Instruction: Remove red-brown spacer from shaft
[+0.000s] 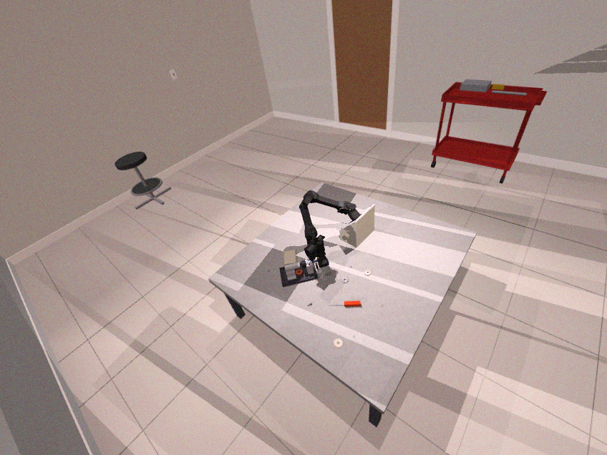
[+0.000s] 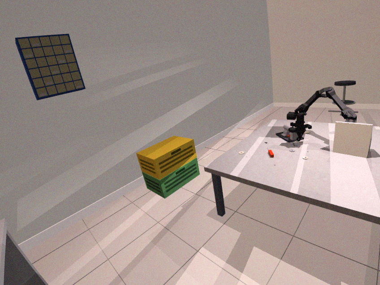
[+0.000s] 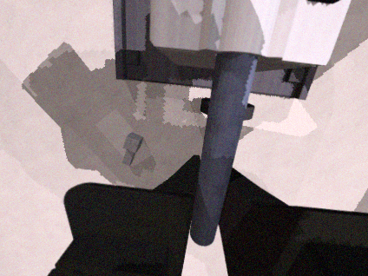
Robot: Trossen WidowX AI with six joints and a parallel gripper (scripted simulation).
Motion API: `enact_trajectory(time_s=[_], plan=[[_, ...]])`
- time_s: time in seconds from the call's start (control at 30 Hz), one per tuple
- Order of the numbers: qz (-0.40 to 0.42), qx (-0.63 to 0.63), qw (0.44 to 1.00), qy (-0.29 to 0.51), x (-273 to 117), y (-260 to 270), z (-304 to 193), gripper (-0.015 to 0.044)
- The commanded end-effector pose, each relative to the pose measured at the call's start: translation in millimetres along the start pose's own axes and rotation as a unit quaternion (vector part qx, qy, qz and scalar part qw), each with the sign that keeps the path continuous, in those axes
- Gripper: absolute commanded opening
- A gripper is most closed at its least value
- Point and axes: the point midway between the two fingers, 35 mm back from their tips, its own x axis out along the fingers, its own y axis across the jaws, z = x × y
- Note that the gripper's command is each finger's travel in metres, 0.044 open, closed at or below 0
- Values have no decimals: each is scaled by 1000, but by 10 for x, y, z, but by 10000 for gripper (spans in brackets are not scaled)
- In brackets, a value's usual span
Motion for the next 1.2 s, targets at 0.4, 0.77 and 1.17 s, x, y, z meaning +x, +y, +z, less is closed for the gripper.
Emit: enact_trajectory(time_s=[0.4,0.77,1.17], plan=[[1,3,1000,1,1,-1,27,0],[1,3,1000,0,-1,-3,66,0],[1,3,1000,0,-2,-3,108,0]])
